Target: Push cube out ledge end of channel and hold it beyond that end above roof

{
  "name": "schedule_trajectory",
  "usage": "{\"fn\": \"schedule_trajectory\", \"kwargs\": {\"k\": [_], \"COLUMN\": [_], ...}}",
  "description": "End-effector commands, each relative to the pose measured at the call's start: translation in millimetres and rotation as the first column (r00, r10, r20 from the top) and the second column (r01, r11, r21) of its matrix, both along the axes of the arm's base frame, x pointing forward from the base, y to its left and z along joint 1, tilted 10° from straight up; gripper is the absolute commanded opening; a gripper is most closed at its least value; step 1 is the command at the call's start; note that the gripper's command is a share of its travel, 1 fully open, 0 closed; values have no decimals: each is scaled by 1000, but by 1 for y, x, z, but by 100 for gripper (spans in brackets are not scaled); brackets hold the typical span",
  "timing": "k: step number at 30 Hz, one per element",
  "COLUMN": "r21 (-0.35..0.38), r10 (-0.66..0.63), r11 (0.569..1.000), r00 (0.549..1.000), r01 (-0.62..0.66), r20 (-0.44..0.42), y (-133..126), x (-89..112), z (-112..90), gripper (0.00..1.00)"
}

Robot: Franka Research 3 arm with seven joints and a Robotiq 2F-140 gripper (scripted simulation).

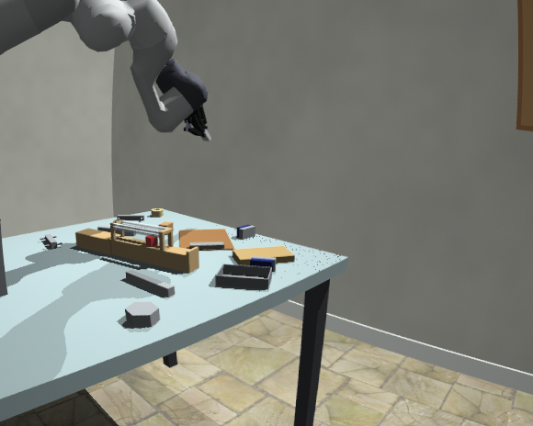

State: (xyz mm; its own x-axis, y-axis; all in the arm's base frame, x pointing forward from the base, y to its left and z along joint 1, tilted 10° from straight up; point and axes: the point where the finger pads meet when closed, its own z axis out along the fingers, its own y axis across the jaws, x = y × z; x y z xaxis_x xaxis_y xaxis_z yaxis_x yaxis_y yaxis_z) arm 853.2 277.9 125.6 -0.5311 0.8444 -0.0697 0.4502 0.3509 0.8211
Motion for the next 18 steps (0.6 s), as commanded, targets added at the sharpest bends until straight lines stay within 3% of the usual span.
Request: {"fn": "schedule_trajectory", "kwargs": {"k": [1, 10, 11, 18], "r21": [7, 7, 66, 66], "r10": [-10, -10, -109, -109], "r11": [1000, 1000, 991, 991], "r00": [1000, 1000, 991, 991], "r01": [10, 10, 114, 114], "r20": [-2, -2, -73, -73], "y": [-1, -1, -21, -21], "x": [1, 1, -2, -2], "z": [1, 1, -4, -4], "gripper": [0, 0, 0, 0]}}
